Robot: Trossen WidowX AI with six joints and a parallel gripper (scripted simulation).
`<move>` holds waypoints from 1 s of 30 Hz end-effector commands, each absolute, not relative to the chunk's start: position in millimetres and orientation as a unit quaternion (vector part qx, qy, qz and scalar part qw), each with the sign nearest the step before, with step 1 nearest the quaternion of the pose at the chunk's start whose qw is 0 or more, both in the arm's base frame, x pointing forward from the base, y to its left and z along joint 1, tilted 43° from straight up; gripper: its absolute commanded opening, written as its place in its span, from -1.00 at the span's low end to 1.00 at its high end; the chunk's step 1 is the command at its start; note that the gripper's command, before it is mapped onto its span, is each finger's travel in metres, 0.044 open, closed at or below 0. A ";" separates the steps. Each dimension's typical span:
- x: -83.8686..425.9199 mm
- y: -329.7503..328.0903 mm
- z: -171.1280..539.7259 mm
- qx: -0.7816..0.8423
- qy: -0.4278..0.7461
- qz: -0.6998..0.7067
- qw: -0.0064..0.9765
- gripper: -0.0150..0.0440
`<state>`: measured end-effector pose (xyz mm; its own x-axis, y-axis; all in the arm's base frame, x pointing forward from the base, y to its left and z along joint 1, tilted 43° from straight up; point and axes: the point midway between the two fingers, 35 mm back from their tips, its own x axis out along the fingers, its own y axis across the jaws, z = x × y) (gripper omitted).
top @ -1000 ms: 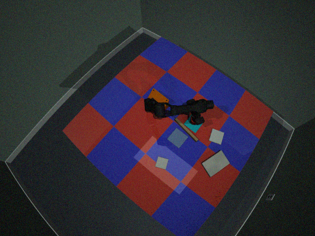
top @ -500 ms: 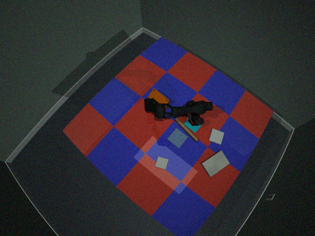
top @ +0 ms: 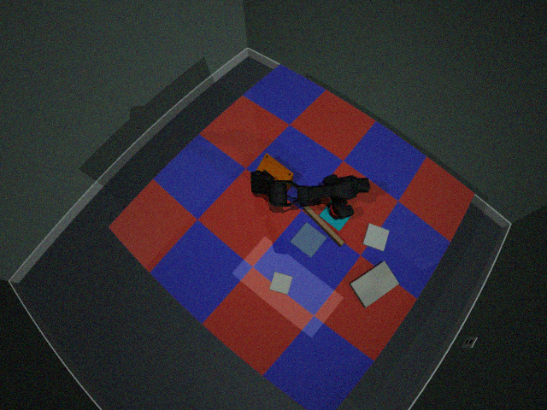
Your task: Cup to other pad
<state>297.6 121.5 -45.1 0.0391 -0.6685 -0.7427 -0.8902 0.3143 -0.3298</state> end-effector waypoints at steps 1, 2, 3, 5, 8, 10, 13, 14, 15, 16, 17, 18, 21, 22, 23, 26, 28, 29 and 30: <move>297.5 121.7 -44.8 -0.572 0.682 0.126 0.439 -0.49; 297.5 121.7 -44.8 -0.572 0.682 0.126 0.439 -0.40; 297.5 121.7 -44.8 -0.572 0.682 0.126 0.439 -0.31; 297.5 121.7 -44.8 -0.572 0.682 0.126 0.439 -0.14; 297.5 121.7 -44.8 -0.572 0.682 0.126 0.439 -0.06; 297.5 121.7 -44.8 -0.572 0.682 0.126 0.439 -0.06; 297.6 122.2 -44.3 -0.572 0.682 0.126 0.439 -0.06; 297.6 122.6 -43.9 -0.572 0.682 0.126 0.439 -0.06; 297.6 123.2 -43.3 -0.572 0.682 0.126 0.439 -0.06; 297.6 124.0 -42.5 -0.572 0.682 0.126 0.439 -0.06; 297.6 124.8 -41.7 -0.572 0.682 0.126 0.439 -0.06; 297.6 125.7 -40.8 -0.572 0.682 0.126 0.439 -0.06; 297.6 128.5 -37.9 -0.572 0.681 0.127 0.439 -0.06; 297.6 129.4 -36.9 -0.572 0.681 0.127 0.439 -0.06; 297.6 130.4 -35.9 -0.572 0.681 0.127 0.439 -0.06; 297.4 133.1 -32.9 -0.573 0.681 0.127 0.439 -0.06; 297.4 134.9 -31.0 -0.573 0.681 0.127 0.438 -0.06; 297.3 135.8 -30.0 -0.573 0.681 0.127 0.438 -0.06; 297.2 136.8 -29.0 -0.573 0.681 0.127 0.438 -0.06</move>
